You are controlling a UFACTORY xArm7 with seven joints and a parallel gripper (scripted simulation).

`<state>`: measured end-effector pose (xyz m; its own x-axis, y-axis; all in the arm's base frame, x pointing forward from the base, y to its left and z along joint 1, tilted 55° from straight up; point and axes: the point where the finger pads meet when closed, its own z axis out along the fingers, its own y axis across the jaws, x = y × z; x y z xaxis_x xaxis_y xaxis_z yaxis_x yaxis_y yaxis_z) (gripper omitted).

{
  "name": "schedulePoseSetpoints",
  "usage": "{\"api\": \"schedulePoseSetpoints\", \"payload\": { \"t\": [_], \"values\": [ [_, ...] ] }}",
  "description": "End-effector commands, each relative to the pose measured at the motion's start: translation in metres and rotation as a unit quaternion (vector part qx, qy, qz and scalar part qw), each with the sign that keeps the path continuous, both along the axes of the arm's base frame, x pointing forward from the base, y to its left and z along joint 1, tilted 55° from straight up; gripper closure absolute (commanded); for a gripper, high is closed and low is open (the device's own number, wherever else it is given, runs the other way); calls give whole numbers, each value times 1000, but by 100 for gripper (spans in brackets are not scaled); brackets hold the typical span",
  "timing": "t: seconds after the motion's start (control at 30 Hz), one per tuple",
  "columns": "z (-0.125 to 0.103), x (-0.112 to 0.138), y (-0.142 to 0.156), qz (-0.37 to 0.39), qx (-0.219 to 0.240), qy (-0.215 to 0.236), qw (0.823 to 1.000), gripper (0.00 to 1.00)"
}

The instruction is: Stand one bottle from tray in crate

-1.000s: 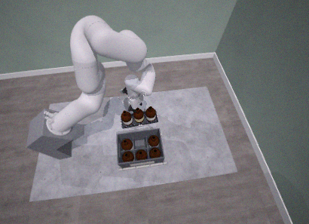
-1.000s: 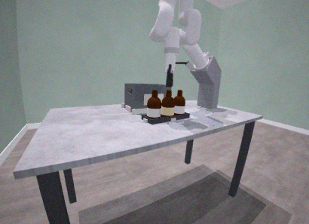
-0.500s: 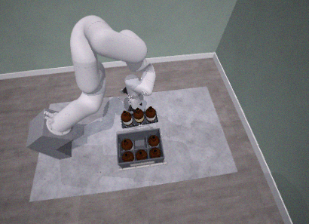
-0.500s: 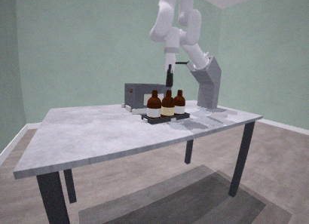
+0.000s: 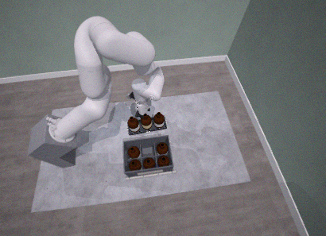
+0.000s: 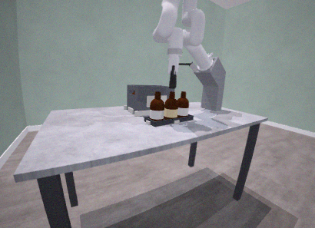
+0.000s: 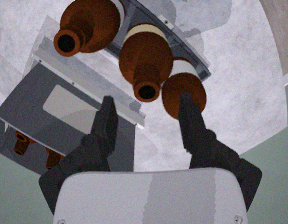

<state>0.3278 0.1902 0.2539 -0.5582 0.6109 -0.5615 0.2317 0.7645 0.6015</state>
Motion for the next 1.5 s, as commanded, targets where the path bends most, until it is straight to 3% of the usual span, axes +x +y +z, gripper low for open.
{"api": "schedulePoseSetpoints", "payload": {
  "t": [0.0,1.47],
  "values": [
    [1,0,0,0,0,-1,1000,35],
    [-20,30,8,0,0,-1,1000,35]
  ]
}}
